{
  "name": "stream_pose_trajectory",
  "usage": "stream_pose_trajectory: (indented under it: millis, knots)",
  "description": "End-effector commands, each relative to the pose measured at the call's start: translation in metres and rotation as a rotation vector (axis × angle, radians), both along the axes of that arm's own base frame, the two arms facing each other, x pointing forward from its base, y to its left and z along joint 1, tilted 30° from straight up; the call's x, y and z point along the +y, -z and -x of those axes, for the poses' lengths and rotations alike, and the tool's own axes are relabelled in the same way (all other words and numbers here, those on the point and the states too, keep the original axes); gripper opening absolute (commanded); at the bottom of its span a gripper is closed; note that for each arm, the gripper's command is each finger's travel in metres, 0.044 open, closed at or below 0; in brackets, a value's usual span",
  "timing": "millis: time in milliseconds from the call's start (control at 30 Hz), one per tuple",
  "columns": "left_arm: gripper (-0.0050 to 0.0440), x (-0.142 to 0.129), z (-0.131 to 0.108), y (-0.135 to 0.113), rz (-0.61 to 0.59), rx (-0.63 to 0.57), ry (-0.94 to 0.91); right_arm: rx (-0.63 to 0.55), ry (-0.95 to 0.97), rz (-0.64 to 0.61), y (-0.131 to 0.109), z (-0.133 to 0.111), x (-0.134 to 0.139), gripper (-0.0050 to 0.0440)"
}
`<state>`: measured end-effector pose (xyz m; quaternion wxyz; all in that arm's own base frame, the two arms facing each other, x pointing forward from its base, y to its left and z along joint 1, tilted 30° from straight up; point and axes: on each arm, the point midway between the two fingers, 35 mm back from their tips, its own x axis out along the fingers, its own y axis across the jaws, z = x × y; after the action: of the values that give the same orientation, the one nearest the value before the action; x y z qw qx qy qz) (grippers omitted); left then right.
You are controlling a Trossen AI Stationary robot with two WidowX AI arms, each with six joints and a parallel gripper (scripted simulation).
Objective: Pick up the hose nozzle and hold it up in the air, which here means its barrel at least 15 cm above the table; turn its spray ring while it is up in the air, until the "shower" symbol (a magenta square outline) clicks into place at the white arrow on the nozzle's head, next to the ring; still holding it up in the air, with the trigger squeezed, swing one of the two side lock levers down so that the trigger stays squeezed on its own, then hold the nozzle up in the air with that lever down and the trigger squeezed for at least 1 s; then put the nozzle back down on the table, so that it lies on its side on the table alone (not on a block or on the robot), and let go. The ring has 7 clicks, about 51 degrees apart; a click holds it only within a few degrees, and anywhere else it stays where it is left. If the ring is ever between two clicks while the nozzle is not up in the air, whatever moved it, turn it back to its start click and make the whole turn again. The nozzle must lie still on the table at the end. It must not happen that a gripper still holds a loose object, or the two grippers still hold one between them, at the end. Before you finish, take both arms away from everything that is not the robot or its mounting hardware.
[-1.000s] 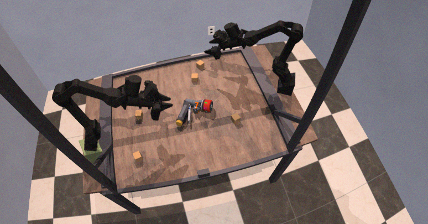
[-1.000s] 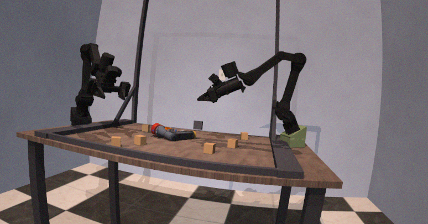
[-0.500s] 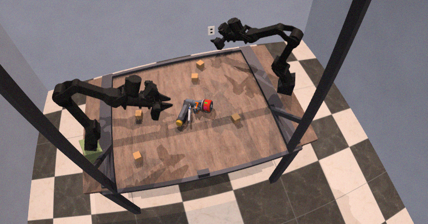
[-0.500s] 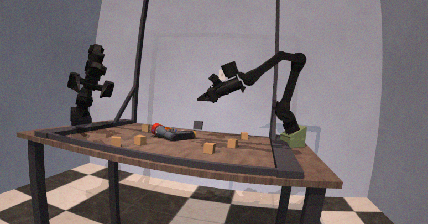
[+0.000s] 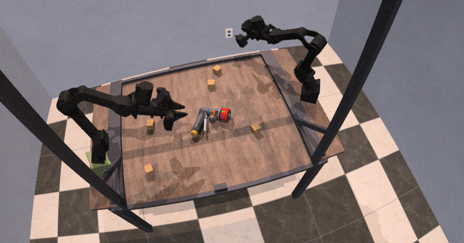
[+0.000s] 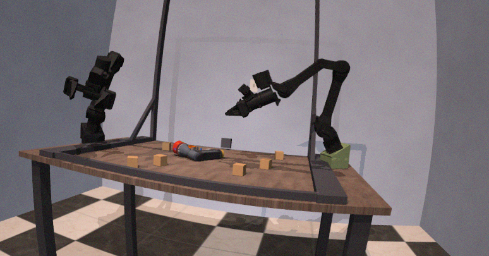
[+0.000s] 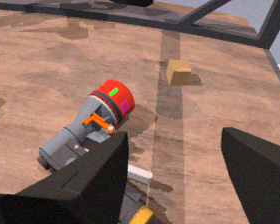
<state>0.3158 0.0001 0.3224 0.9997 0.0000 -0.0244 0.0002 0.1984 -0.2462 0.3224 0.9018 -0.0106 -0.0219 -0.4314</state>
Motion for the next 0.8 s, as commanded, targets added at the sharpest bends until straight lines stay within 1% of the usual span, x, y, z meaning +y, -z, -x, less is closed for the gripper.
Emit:
stream_pose_trajectory:
  millis: [0,467,500,600,667,767]
  knots:
    - [0.0367,0.0,0.002,-0.008,-0.006,-0.021,0.002,-0.017,0.003,0.015,-0.008,0.003,0.0,0.0408]
    - [0.0367,0.0,0.002,-0.008,-0.006,-0.021,0.002,-0.017,0.003,0.015,-0.008,0.003,0.0,0.0408]
    - [0.0367,0.0,-0.001,-0.013,-0.033,-0.018,-0.002,-0.017,0.003,0.015,-0.008,0.003,0.0,0.0408]
    - [0.0367,0.002,-0.009,-0.014,-0.129,0.023,-0.012,-0.017,0.003,0.015,-0.008,0.003,0.0,0.0408]
    - [0.0367,0.002,-0.009,-0.014,-0.129,0.023,-0.012,-0.017,0.003,0.015,-0.008,0.003,0.0,0.0408]
    - [0.0367,0.004,-0.02,-0.015,-0.274,0.088,-0.018,-0.017,0.003,0.015,-0.008,0.003,0.0,0.0408]
